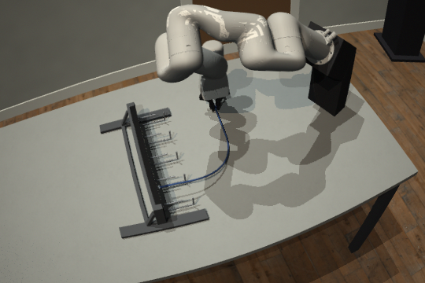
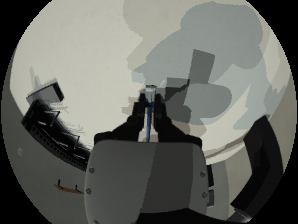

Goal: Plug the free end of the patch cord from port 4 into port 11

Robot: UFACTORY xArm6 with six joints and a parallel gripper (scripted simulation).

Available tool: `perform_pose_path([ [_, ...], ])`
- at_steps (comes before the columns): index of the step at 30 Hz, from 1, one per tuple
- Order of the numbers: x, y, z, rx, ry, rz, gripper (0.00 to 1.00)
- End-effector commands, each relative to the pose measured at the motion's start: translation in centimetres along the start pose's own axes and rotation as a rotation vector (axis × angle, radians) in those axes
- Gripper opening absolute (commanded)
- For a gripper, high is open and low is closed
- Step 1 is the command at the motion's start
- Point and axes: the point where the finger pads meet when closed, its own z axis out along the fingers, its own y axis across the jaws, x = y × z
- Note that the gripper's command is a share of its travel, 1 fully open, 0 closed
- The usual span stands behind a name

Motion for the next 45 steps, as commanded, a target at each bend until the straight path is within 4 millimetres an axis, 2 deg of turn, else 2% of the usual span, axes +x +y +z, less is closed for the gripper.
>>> perform_pose_path([
  [1,0.0,0.0,0.0,0.000,0.001,0.000,0.00],
  [21,0.0,0.0,-0.9,0.000,0.001,0.000,0.00],
  [45,0.0,0.0,-4.7,0.000,0.001,0.000,0.00],
])
